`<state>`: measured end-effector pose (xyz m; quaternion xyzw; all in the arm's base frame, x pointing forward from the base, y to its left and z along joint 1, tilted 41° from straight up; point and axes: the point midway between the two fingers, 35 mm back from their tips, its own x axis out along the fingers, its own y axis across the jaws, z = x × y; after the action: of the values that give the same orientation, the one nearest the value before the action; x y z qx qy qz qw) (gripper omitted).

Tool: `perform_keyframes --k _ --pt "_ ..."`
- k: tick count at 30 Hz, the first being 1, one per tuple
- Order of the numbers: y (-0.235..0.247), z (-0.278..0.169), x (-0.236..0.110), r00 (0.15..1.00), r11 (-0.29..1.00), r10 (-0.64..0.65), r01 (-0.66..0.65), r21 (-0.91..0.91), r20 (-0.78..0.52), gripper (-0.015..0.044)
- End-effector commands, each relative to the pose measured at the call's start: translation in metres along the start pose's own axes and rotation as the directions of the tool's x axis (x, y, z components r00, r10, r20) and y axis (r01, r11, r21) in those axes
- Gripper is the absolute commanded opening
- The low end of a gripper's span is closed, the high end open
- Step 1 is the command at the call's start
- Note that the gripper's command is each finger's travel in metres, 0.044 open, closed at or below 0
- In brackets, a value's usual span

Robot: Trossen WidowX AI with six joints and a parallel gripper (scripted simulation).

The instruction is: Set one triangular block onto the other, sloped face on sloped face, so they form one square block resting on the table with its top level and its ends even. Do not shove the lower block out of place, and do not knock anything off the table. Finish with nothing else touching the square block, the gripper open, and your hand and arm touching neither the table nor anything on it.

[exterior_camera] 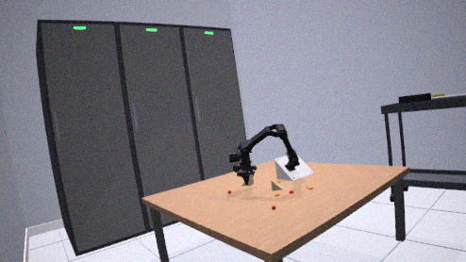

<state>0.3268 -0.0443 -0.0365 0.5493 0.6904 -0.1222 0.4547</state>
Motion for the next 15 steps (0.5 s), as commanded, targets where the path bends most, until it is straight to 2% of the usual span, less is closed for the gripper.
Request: perform_keyframes --k 1,15 --pt "0.0001 0.0001 0.0000 1.000 0.994 0.000 0.000 0.112 0.001 0.0000" --pt "0.0002 0.0001 0.0001 1.000 0.898 0.000 -0.001 0.440 0.002 0.0000"
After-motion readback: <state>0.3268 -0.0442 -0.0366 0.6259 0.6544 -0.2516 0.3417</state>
